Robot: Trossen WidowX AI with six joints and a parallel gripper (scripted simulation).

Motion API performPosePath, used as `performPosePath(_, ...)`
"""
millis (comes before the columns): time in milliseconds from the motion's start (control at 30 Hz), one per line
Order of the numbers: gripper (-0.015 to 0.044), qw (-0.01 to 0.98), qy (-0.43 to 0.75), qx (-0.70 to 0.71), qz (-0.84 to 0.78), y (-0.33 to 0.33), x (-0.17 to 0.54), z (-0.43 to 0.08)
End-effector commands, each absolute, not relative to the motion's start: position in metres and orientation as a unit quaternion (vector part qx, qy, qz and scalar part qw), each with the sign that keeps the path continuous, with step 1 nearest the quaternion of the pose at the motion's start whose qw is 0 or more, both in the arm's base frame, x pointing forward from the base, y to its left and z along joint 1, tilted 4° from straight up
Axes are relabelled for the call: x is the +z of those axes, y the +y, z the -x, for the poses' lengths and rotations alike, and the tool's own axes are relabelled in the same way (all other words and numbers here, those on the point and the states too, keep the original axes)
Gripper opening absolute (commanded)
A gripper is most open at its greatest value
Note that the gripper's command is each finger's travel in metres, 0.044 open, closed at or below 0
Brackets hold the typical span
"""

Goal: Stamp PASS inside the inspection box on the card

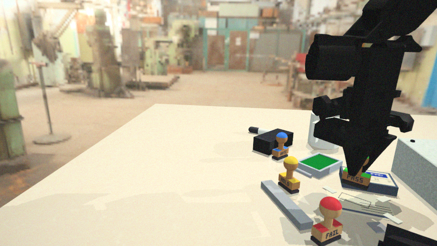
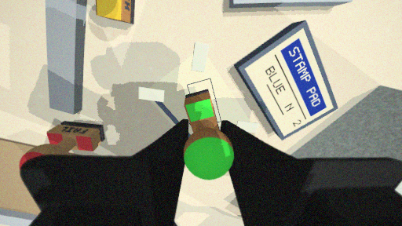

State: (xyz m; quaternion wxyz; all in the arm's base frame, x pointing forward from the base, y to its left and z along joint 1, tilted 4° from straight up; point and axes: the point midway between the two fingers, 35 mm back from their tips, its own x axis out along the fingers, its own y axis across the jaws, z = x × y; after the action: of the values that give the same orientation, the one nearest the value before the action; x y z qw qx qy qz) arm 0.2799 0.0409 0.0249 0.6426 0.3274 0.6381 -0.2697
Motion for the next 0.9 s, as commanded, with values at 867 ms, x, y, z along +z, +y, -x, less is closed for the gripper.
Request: performPosePath(867, 0.0, 0.64, 0.64, -0.272, -0.327, 0.042, 0.003, -0.277)
